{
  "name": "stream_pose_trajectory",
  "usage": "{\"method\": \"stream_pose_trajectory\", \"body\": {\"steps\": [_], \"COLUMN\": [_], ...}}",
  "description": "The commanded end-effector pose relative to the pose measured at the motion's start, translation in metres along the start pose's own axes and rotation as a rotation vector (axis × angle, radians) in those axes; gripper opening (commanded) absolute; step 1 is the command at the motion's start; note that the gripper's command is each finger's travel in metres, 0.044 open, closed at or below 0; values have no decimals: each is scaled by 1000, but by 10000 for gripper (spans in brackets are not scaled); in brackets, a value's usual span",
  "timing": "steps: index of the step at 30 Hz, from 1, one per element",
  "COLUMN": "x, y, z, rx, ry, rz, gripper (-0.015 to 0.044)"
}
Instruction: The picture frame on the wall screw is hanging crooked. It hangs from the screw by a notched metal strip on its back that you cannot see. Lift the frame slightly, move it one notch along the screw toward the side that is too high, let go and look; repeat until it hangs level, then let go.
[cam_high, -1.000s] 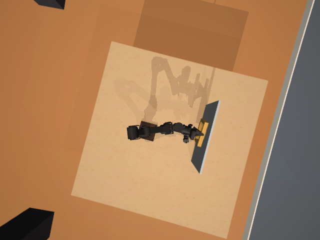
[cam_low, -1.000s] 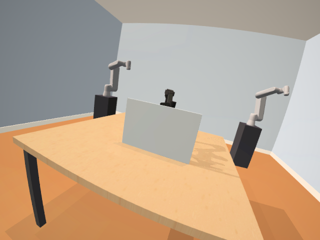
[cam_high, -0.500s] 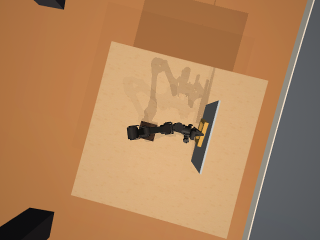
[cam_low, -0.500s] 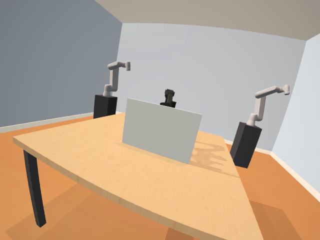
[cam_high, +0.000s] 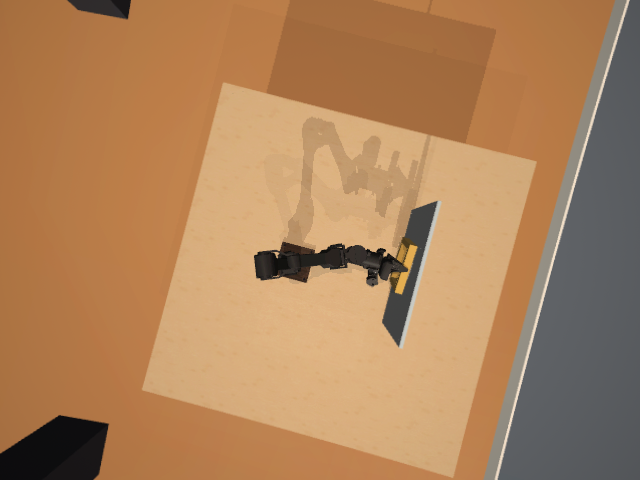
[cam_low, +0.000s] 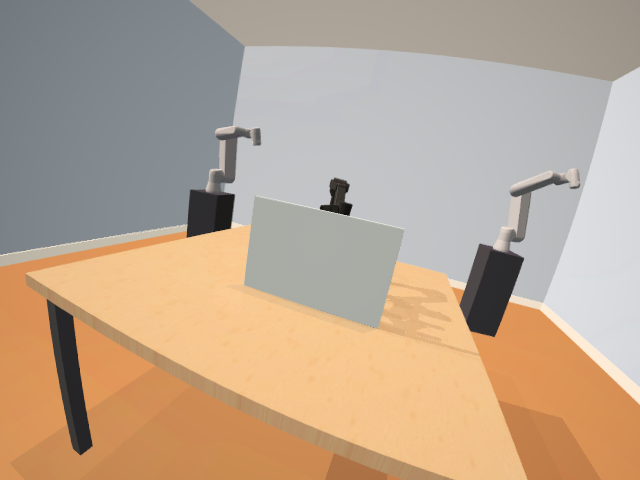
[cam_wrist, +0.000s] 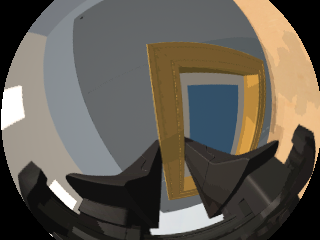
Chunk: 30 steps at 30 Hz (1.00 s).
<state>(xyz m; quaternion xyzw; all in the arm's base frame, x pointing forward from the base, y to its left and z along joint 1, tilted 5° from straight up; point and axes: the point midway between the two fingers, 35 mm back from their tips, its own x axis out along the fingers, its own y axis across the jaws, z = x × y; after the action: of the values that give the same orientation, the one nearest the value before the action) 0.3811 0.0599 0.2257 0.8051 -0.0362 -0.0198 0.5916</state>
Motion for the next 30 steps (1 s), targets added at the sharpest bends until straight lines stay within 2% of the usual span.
{"method": "stream_pose_trajectory", "body": {"steps": [1, 30], "x": [0, 0], "y": [3, -7], "z": [0, -2], "rx": [1, 1], "ry": [2, 2], "rz": [11, 11], "gripper": [0, 0]}}
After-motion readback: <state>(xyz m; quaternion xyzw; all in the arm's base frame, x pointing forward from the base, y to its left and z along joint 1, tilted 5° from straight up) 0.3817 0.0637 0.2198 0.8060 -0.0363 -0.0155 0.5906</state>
